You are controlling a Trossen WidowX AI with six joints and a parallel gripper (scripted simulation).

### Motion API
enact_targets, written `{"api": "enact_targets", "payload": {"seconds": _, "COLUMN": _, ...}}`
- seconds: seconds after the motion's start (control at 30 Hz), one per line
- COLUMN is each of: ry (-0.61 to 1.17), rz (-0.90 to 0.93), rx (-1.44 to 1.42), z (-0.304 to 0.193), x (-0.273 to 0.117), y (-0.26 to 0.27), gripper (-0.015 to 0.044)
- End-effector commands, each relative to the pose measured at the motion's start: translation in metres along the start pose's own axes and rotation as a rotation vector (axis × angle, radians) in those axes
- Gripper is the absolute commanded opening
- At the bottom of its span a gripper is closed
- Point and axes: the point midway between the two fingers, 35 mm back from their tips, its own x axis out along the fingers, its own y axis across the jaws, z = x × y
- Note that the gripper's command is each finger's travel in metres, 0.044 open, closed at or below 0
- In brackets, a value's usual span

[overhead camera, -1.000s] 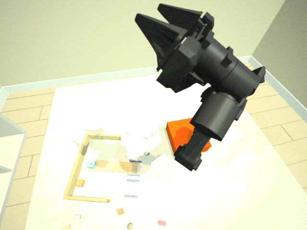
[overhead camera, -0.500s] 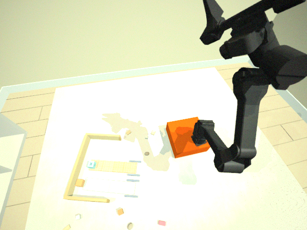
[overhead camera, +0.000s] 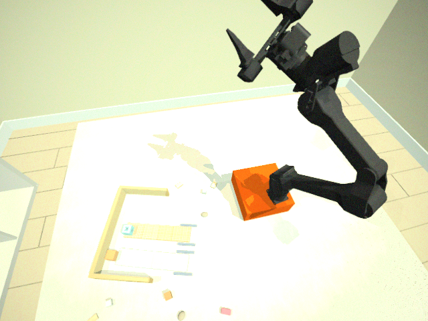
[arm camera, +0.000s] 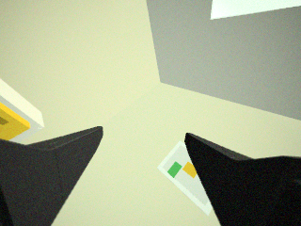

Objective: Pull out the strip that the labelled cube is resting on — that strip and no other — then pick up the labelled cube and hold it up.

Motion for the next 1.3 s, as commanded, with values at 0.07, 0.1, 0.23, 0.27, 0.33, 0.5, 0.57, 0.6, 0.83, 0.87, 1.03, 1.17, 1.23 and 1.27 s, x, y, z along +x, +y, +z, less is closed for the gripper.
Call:
{"api": "enact_targets", "payload": {"seconds": 0.07, "ry": 0.087, "rz": 0.169, "rx": 0.338, "z": -0.036, "x": 0.015, "y": 0.075, "gripper": 0.04}}
{"api": "enact_targets", "payload": {"seconds": 0.1, "ry": 0.106, "rz": 0.199, "rx": 0.384, "z": -0.041, "x": 0.016, "y": 0.089, "gripper": 0.04}}
{"api": "enact_targets", "payload": {"seconds": 0.23, "ry": 0.197, "rz": 0.338, "rx": 0.559, "z": -0.054, "x": 0.013, "y": 0.152, "gripper": 0.04}}
{"api": "enact_targets", "payload": {"seconds": 0.27, "ry": 0.223, "rz": 0.375, "rx": 0.598, "z": -0.056, "x": 0.011, "y": 0.169, "gripper": 0.04}}
{"api": "enact_targets", "payload": {"seconds": 0.33, "ry": 0.272, "rz": 0.447, "rx": 0.662, "z": -0.058, "x": 0.004, "y": 0.2, "gripper": 0.04}}
{"api": "enact_targets", "payload": {"seconds": 0.5, "ry": 0.41, "rz": 0.633, "rx": 0.787, "z": -0.056, "x": -0.025, "y": 0.276, "gripper": 0.04}}
{"api": "enact_targets", "payload": {"seconds": 0.57, "ry": 0.47, "rz": 0.705, "rx": 0.83, "z": -0.053, "x": -0.041, "y": 0.303, "gripper": 0.04}}
{"api": "enact_targets", "payload": {"seconds": 0.6, "ry": 0.496, "rz": 0.736, "rx": 0.845, "z": -0.052, "x": -0.049, "y": 0.314, "gripper": 0.04}}
{"api": "enact_targets", "payload": {"seconds": 0.83, "ry": 0.626, "rz": 0.9, "rx": 0.855, "z": -0.045, "x": -0.096, "y": 0.369, "gripper": 0.04}}
{"api": "enact_targets", "payload": {"seconds": 0.87, "ry": 0.656, "rz": 0.941, "rx": 0.844, "z": -0.043, "x": -0.109, "y": 0.381, "gripper": 0.04}}
{"api": "enact_targets", "payload": {"seconds": 1.03, "ry": 0.754, "rz": 1.078, "rx": 0.78, "z": -0.039, "x": -0.159, "y": 0.417, "gripper": 0.04}}
{"api": "enact_targets", "payload": {"seconds": 1.17, "ry": 0.754, "rz": 1.078, "rx": 0.78, "z": -0.039, "x": -0.159, "y": 0.417, "gripper": 0.04}}
{"api": "enact_targets", "payload": {"seconds": 1.23, "ry": 0.754, "rz": 1.078, "rx": 0.78, "z": -0.039, "x": -0.159, "y": 0.417, "gripper": 0.04}}
{"api": "enact_targets", "payload": {"seconds": 1.27, "ry": 0.754, "rz": 1.078, "rx": 0.78, "z": -0.039, "x": -0.159, "y": 0.417, "gripper": 0.04}}
